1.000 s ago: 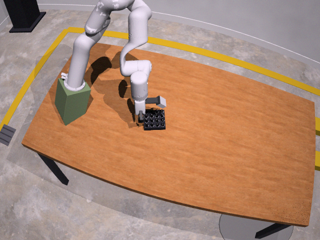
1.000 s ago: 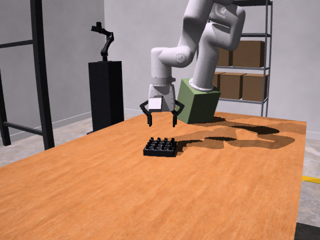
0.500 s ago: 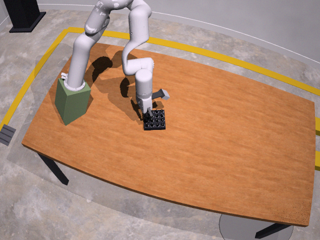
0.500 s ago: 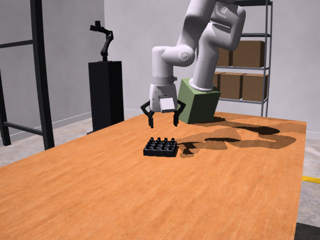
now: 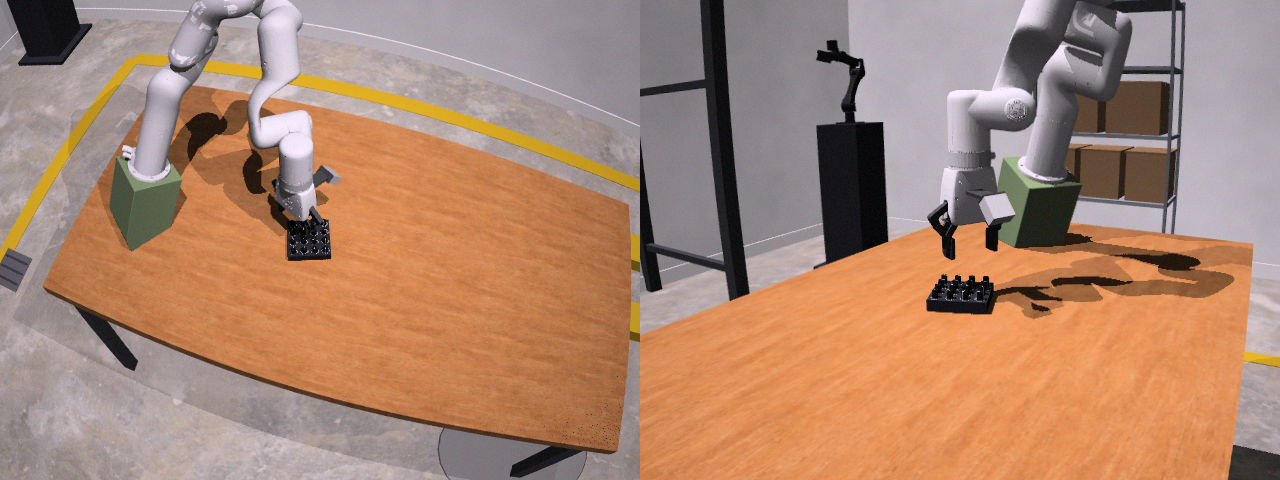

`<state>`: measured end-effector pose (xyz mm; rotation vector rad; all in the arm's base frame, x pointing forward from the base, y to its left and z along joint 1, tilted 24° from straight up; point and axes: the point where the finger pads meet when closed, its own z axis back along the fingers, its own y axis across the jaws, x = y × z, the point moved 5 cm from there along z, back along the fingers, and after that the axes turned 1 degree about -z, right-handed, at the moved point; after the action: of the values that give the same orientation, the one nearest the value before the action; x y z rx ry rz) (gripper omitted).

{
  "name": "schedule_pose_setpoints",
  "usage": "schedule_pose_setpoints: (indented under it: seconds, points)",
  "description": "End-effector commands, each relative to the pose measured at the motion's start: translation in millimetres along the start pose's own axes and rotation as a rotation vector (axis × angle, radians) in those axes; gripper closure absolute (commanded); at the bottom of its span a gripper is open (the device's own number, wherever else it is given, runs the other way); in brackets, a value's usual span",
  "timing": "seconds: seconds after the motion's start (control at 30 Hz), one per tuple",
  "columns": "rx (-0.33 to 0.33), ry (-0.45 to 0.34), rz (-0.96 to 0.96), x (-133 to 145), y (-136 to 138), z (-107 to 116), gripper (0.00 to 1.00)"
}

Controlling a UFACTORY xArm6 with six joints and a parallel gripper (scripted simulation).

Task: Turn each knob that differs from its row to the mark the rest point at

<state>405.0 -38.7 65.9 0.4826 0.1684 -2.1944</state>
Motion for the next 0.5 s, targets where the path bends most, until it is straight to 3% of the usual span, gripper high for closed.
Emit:
schedule_pose_setpoints:
  seconds: [0.0,0.47]
  points:
    - [0.007,0.01,0.156,-9.3,2.5,2.8,0.0]
    - [0.009,0.007,0.469,-28.5,5.2,7.5,0.0]
